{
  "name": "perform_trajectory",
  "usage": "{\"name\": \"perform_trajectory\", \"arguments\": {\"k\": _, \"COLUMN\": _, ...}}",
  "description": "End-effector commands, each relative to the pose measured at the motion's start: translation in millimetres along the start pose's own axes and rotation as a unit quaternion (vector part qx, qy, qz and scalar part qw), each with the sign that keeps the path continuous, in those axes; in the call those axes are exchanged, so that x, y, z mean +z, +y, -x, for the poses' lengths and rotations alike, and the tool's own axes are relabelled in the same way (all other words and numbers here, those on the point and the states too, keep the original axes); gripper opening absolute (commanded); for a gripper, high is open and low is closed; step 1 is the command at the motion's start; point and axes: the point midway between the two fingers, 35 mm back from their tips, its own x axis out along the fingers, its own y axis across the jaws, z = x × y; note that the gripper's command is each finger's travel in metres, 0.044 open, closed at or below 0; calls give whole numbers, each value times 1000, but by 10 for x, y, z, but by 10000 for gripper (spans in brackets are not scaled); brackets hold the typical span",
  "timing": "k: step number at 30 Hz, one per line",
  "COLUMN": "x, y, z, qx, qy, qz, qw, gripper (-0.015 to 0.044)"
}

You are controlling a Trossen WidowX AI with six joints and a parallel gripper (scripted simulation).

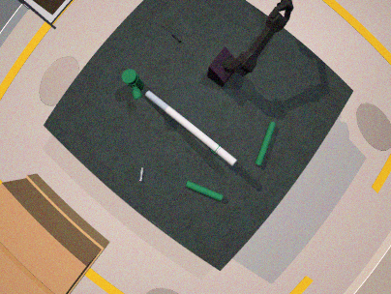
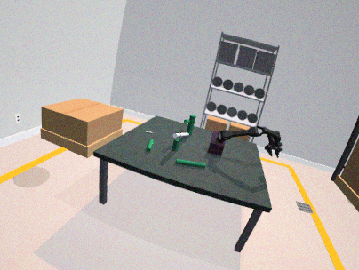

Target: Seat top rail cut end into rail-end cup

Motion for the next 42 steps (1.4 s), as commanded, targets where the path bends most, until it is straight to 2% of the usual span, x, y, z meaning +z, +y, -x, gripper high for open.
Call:
{"name": "perform_trajectory", "arguments": {"k": 1, "x": -6, "y": -3, "z": 0, "qx": 0, "qy": 2, "qz": 4, "qw": 1000, "gripper": 426}}
{"name": "perform_trajectory", "arguments": {"k": 3, "x": -50, "y": -15, "z": 41, "qx": 3, "qy": 21, "qz": 35, "qw": 999, "gripper": 440}}
{"name": "perform_trajectory", "arguments": {"k": 4, "x": -74, "y": -3, "z": 168, "qx": 14, "qy": 34, "qz": 51, "qw": 998, "gripper": 440}}
{"name": "perform_trajectory", "arguments": {"k": 13, "x": -338, "y": -32, "z": 1656, "qx": 166, "qy": 111, "qz": 176, "qw": 964, "gripper": 440}}
{"name": "perform_trajectory", "arguments": {"k": 21, "x": -722, "y": -459, "z": 2967, "qx": 316, "qy": 139, "qz": 316, "qw": 883, "gripper": 440}}
{"name": "perform_trajectory", "arguments": {"k": 27, "x": -1000, "y": -1026, "z": 3820, "qx": 427, "qy": 139, "qz": 406, "qw": 796, "gripper": 440}}
{"name": "perform_trajectory", "arguments": {"k": 33, "x": -1352, "y": -1780, "z": 4505, "qx": 521, "qy": 128, "qz": 497, "qw": 682, "gripper": 440}}
{"name": "perform_trajectory", "arguments": {"k": 37, "x": -1607, "y": -2368, "z": 4836, "qx": 570, "qy": 117, "qz": 555, "qw": 594, "gripper": 440}}
{"name": "perform_trajectory", "arguments": {"k": 42, "x": -1814, "y": -2925, "z": 5047, "qx": 609, "qy": 95, "qz": 606, "qw": 504, "gripper": 440}}
